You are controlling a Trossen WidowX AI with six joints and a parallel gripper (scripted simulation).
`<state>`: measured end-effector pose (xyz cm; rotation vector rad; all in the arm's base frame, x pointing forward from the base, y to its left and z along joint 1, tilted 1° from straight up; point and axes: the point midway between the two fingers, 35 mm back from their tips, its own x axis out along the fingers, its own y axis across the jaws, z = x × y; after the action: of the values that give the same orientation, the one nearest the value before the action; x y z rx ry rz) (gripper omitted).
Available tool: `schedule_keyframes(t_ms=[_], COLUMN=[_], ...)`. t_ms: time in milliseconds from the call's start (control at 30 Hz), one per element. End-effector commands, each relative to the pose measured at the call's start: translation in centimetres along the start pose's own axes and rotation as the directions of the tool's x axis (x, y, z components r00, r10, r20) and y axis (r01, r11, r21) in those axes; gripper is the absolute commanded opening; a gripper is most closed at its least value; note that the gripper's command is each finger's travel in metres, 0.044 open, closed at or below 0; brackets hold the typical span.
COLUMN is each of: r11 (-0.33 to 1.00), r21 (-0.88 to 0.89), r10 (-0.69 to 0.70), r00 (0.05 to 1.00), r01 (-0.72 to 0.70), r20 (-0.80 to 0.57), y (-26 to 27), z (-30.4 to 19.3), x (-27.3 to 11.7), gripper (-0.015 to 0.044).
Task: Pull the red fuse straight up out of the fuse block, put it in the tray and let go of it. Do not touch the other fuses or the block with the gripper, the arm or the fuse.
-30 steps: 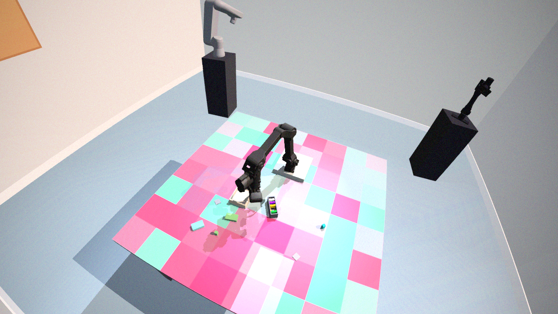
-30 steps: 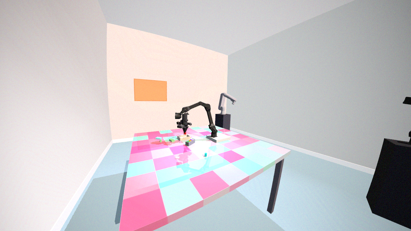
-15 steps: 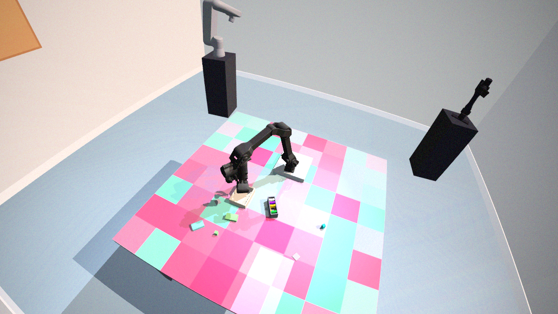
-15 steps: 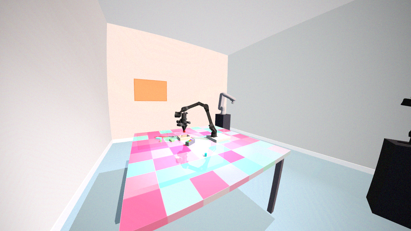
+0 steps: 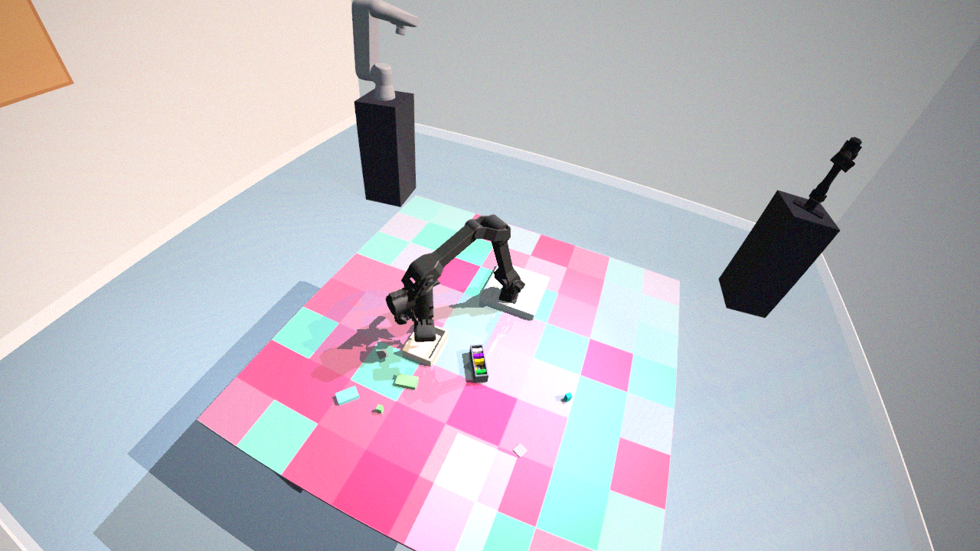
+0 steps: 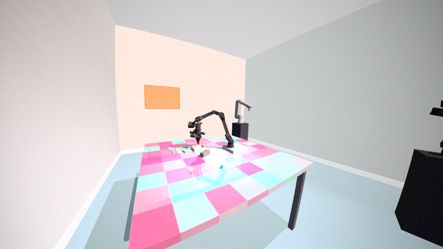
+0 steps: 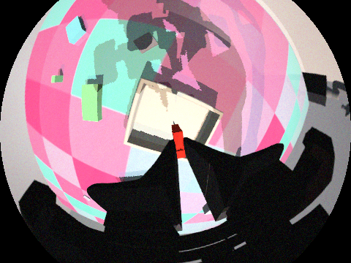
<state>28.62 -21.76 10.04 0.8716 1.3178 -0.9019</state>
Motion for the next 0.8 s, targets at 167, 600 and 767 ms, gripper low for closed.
schedule_keyframes(t_ms=[167,600,767], r11=[1.000,1.000,1.000], r21=[-0.003,0.000,0.000], r10=[0.000,-0.002,-0.002], r00=[1.000,1.000,1.000], r01=[-0.001,0.002,0.002], r20=[-0.011,-0.003,-0.003], y=[-0.1,-0.1,-0.1], z=[-0.3,-0.1,-0.1], x=[1.7,2.2,2.2], gripper=[0.0000,0.0079,0.0210])
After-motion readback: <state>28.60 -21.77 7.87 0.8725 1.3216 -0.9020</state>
